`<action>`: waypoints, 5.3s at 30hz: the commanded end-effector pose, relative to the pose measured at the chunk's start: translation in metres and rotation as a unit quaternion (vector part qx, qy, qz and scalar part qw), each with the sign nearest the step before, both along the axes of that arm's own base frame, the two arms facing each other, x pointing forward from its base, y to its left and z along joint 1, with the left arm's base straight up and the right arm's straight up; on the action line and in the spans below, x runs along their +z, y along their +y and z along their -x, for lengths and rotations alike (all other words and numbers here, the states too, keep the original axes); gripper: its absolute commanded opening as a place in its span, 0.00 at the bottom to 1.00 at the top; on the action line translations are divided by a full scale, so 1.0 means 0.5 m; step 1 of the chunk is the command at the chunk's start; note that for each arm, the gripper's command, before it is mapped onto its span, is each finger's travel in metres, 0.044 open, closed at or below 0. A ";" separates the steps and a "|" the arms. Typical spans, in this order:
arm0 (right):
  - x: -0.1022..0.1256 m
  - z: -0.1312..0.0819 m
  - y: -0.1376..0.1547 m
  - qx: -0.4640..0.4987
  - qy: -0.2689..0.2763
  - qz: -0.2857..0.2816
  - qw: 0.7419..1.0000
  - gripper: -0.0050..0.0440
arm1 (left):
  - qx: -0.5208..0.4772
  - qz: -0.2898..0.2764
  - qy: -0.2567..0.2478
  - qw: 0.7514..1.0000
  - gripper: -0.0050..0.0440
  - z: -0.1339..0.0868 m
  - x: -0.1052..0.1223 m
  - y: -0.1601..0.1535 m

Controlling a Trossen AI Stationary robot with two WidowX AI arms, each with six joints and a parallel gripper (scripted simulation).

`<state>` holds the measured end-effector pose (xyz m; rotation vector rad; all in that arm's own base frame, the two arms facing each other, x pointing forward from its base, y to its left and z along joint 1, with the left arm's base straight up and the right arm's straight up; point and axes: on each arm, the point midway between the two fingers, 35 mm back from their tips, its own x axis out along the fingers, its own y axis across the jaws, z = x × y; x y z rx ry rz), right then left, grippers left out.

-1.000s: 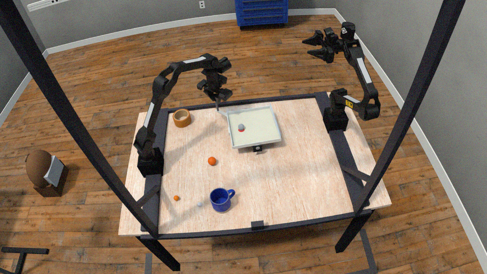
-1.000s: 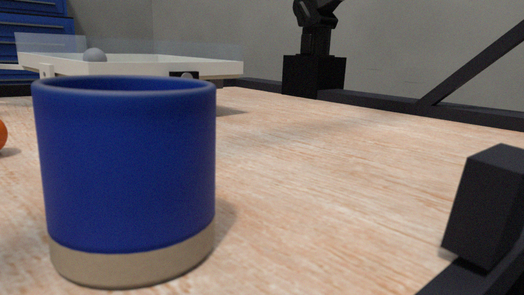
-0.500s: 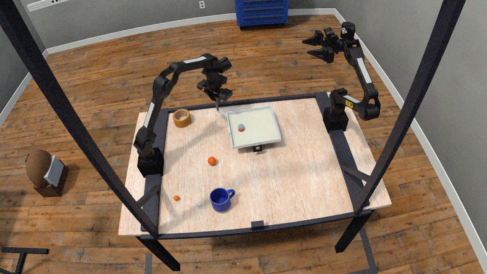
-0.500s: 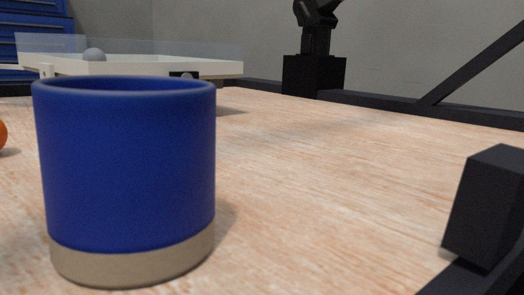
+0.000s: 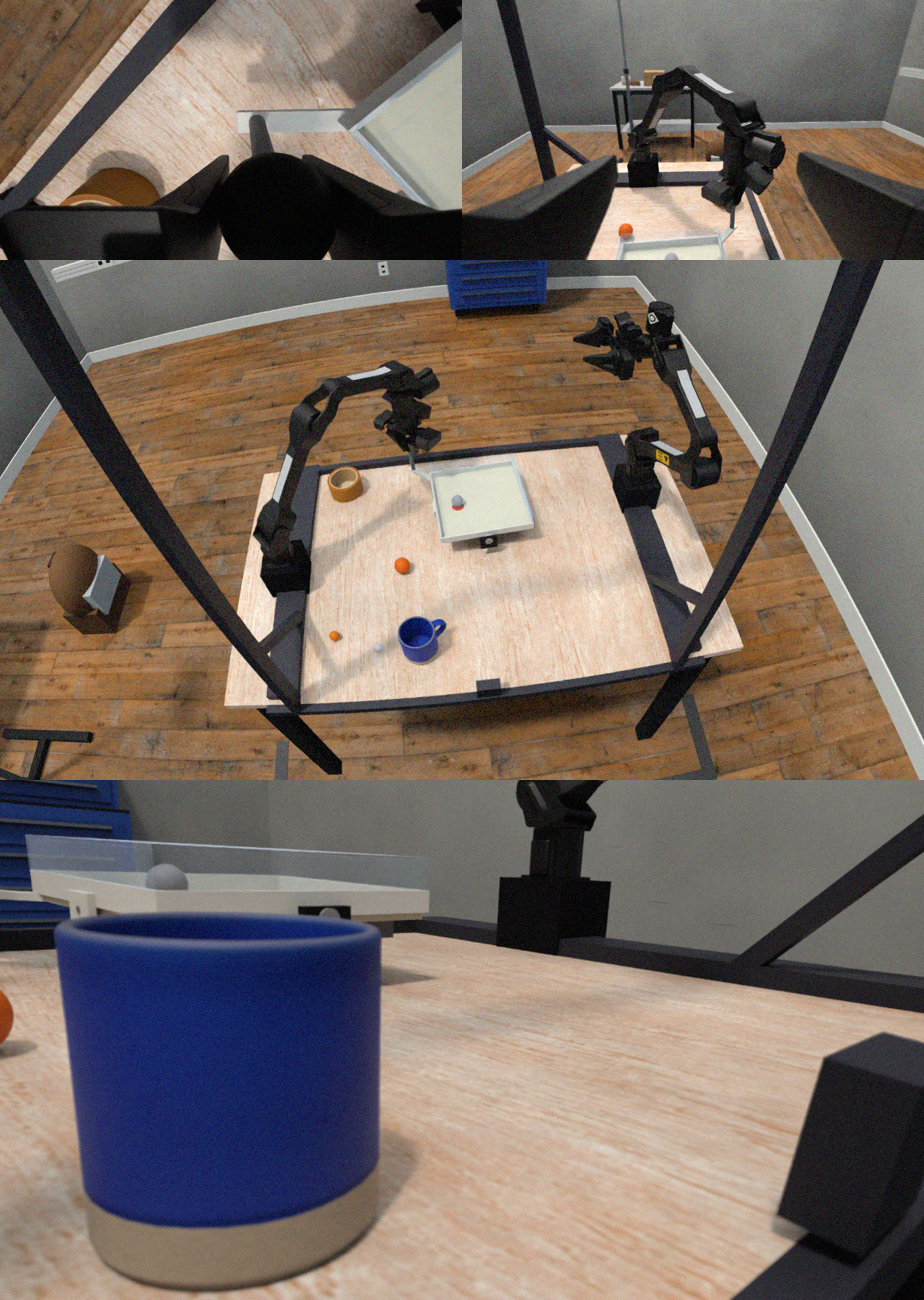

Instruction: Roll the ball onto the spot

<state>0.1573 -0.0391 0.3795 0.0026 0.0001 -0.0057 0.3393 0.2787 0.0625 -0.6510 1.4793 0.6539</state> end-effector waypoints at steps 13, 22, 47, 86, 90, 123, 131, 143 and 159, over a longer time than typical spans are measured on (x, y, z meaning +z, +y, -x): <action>0.003 0.000 -0.004 -0.001 0.000 0.001 1.000 0.92 | 0.002 -0.016 -0.023 1.000 0.00 -0.011 0.036 0.012; 0.003 0.000 -0.004 -0.001 0.000 0.001 1.000 0.92 | 0.002 -0.016 -0.023 1.000 0.00 -0.012 0.037 0.011; 0.003 0.000 -0.004 -0.001 0.000 0.001 1.000 0.92 | 0.002 -0.017 -0.025 1.000 0.00 -0.013 0.044 0.009; 0.003 0.000 -0.004 -0.001 0.000 0.001 1.000 0.92 | 0.002 -0.022 -0.027 0.999 0.00 -0.012 0.046 0.013; 0.003 0.000 -0.004 -0.001 0.000 0.001 1.000 0.92 | 0.002 -0.022 -0.027 0.999 0.00 -0.012 0.046 0.013; 0.003 0.000 -0.004 -0.001 0.000 0.001 1.000 0.92 | 0.002 -0.021 -0.028 0.999 0.65 -0.012 0.046 0.013; 0.003 0.000 -0.004 -0.001 0.000 0.001 1.000 0.92 | 0.002 -0.021 -0.028 0.999 0.65 -0.012 0.046 0.013; 0.003 0.000 -0.004 -0.001 0.000 0.001 1.000 0.92 | 0.002 -0.021 -0.028 0.999 0.65 -0.012 0.046 0.013; 0.003 0.000 -0.004 -0.001 0.000 0.001 1.000 0.92 | 0.002 -0.022 -0.028 0.999 0.65 -0.011 0.052 0.013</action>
